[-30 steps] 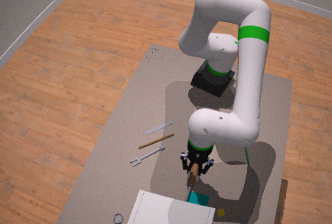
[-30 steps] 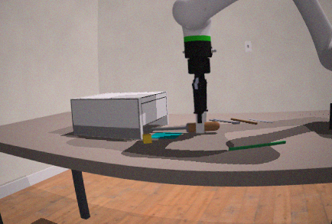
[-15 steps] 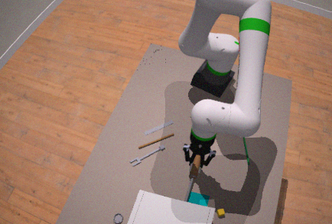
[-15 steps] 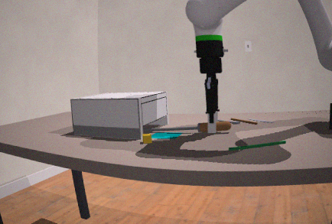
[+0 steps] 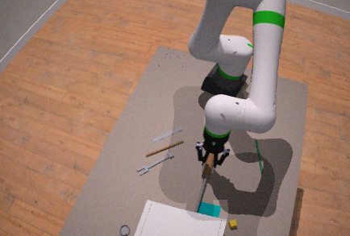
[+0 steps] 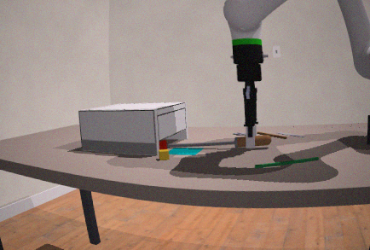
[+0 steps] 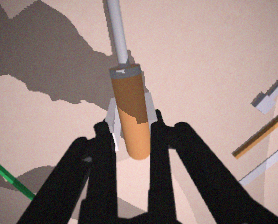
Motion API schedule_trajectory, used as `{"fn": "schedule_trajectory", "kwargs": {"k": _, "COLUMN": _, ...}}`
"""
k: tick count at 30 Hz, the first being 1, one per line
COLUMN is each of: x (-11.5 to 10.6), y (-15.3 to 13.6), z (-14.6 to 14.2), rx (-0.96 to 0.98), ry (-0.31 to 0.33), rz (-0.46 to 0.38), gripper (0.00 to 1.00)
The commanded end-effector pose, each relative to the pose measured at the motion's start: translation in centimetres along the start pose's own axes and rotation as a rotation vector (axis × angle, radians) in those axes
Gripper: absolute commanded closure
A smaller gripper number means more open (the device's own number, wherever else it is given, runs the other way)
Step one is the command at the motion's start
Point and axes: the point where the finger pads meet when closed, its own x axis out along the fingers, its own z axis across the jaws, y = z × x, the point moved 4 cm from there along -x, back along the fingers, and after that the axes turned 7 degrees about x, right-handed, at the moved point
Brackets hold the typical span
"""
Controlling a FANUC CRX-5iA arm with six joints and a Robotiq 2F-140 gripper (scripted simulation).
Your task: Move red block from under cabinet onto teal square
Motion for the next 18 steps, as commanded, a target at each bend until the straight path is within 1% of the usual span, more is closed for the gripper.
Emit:
{"fn": "schedule_trajectory", "kwargs": {"k": 1, "x": 0.0, "y": -0.4, "z": 0.0, "rx": 0.000, "ry": 0.000, "rz": 0.001, "gripper": 1.00}}
{"fn": "schedule_trajectory", "kwargs": {"k": 14, "x": 0.0, "y": -3.8, "z": 0.5, "rx": 0.000, "ry": 0.000, "rz": 0.001, "gripper": 1.00}}
{"fn": "schedule_trajectory", "kwargs": {"k": 18, "x": 0.0, "y": -4.2, "z": 0.5, "rx": 0.000, "ry": 0.000, "rz": 0.001, "gripper": 1.00}}
